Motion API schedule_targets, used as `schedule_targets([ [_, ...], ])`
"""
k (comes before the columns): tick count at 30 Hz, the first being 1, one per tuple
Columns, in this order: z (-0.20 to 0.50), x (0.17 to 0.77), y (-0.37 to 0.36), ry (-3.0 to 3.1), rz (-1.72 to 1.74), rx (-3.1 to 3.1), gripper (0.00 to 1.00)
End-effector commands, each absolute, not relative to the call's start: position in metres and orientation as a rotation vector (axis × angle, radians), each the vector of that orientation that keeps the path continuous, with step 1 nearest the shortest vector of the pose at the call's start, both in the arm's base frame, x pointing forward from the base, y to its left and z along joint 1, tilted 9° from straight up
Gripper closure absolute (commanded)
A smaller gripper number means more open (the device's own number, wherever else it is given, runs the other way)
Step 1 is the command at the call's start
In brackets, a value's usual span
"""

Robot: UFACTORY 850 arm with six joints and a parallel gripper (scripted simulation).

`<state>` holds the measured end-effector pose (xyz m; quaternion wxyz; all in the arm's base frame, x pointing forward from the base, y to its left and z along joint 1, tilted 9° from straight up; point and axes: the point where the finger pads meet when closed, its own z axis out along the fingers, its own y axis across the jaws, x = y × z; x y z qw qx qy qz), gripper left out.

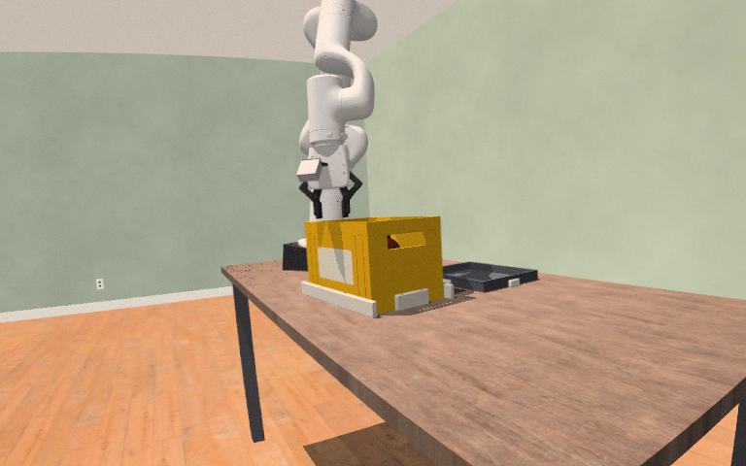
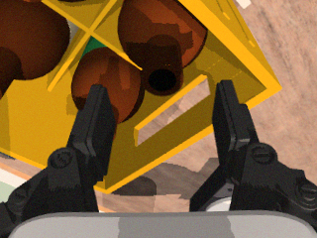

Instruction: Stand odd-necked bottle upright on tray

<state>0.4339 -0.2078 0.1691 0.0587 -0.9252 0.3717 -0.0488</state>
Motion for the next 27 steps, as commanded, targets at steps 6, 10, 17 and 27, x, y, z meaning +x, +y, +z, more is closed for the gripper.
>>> schedule_targets([
  [6, 0.1698, 0.4346, -0.2083, 1.126, -0.151, -2.803, 0.35],
  [10, 0.1698, 0.4346, -0.2083, 1.126, -0.151, -2.803, 0.35],
  [17, 0.1697, 0.4346, -0.2083, 1.126, -0.151, -2.803, 0.35],
  [27, 0.1673, 0.4349, -0.2081, 1.126, -0.151, -2.803, 0.35],
])
